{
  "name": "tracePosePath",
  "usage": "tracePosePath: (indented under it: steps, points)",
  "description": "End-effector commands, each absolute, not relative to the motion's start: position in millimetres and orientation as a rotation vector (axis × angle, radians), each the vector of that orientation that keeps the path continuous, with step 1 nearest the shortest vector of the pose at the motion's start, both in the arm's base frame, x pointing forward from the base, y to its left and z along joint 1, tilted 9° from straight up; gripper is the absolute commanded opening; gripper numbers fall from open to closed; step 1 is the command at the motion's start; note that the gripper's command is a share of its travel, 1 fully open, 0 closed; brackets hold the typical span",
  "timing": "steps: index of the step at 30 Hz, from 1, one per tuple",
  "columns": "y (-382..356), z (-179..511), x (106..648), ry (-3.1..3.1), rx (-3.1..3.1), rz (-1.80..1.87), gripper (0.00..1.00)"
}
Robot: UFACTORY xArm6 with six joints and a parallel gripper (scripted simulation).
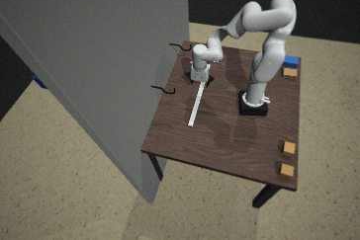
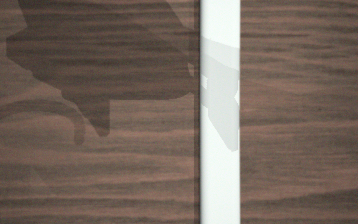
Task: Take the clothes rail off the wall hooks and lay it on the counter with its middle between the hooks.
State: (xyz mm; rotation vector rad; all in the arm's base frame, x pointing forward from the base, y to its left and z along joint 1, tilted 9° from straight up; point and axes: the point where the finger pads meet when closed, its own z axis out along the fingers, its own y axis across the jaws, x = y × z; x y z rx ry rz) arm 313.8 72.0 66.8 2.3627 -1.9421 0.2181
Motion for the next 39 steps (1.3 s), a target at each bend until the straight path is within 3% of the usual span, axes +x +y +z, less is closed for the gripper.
tracePosePath:
  steps: [1,39]
  points:
    - [73,72,314,-1.943,2.364,0.22,1.0]
    - [78,107,312,-1.943,2.364,0.22,1.0]
